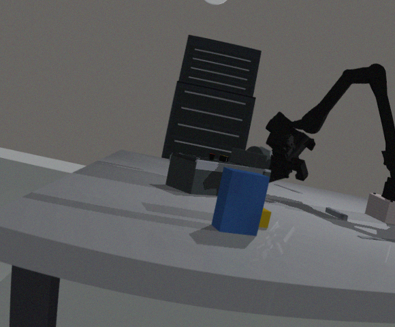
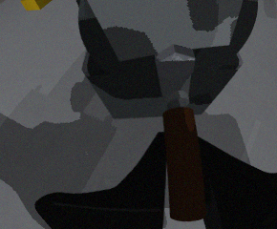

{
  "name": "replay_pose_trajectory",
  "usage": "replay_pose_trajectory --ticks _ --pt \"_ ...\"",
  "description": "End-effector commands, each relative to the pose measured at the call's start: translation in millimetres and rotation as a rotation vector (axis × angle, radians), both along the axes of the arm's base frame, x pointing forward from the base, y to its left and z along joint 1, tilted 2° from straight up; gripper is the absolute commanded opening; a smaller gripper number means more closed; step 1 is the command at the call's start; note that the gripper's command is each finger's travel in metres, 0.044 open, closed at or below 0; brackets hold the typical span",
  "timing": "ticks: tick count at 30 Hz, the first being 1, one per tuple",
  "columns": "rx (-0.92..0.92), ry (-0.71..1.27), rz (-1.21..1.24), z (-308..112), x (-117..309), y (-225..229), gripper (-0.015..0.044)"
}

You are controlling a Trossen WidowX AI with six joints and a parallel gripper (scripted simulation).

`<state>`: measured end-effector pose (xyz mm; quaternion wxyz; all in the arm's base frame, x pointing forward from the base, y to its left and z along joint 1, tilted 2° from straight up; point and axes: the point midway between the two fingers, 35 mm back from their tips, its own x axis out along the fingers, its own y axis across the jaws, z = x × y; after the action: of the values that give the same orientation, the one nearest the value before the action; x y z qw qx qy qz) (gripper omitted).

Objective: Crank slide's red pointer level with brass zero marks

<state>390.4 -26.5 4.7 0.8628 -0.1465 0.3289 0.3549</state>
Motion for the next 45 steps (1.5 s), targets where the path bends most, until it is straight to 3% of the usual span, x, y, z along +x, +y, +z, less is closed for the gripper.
replay_pose_trajectory --ticks 1,45 --pt "0.013 0.016 0.009 -2 -7 7 0.0000" --pt "0.014 0.017 0.009 15 -23 22 0.0000"
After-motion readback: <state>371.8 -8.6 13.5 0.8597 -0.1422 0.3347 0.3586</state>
